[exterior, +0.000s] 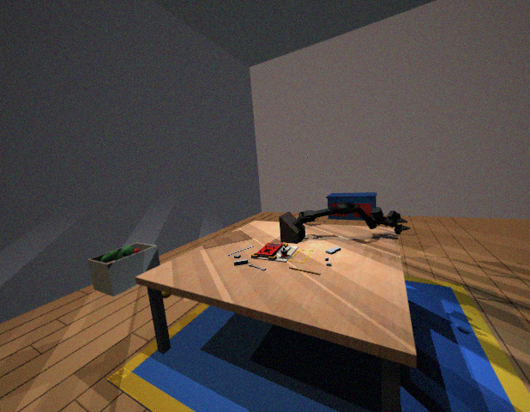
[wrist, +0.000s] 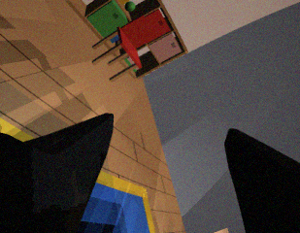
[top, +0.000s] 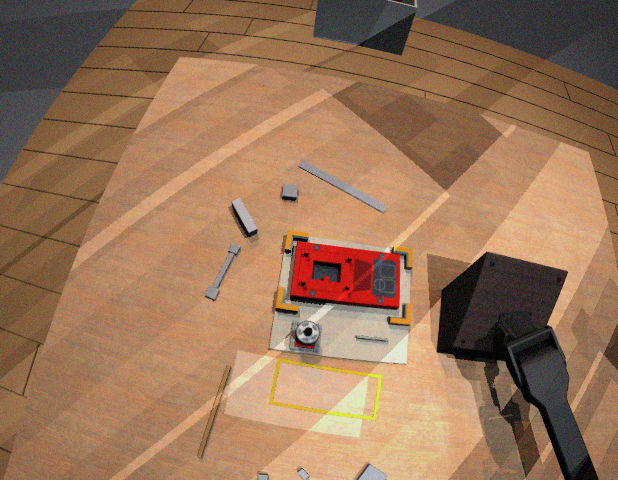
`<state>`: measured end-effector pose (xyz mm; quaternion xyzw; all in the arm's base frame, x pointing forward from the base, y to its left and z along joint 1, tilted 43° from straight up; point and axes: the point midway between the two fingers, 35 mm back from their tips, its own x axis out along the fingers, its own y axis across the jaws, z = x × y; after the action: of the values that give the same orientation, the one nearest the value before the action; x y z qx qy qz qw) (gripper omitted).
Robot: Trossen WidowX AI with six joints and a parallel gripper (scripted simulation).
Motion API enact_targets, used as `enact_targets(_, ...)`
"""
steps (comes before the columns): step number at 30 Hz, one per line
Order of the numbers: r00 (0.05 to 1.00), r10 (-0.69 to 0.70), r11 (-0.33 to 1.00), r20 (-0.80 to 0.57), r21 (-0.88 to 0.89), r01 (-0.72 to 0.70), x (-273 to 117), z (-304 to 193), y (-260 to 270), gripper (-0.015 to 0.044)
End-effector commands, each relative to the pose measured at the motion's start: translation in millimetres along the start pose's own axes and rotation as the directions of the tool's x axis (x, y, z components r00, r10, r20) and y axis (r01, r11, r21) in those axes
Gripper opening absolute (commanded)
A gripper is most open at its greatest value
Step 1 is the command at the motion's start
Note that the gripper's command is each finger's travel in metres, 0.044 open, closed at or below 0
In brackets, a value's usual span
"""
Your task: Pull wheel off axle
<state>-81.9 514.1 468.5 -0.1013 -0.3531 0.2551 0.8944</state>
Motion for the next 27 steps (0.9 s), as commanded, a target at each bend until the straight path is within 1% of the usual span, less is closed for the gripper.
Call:
enact_targets(1,1.000,-0.025,0.999,0.000,-0.027,0.025,28,-21,-11,0.0300)
enact_targets(11,0.997,-0.075,0.996,0.013,-0.044,0.076,85,-62,-49,0.0300)
enact_targets(18,0.994,-0.109,0.989,0.002,-0.099,0.108,124,-100,-82,0.0300)
enact_targets(27,0.991,-0.134,0.974,-0.027,-0.189,0.126,164,-151,-128,0.0300)
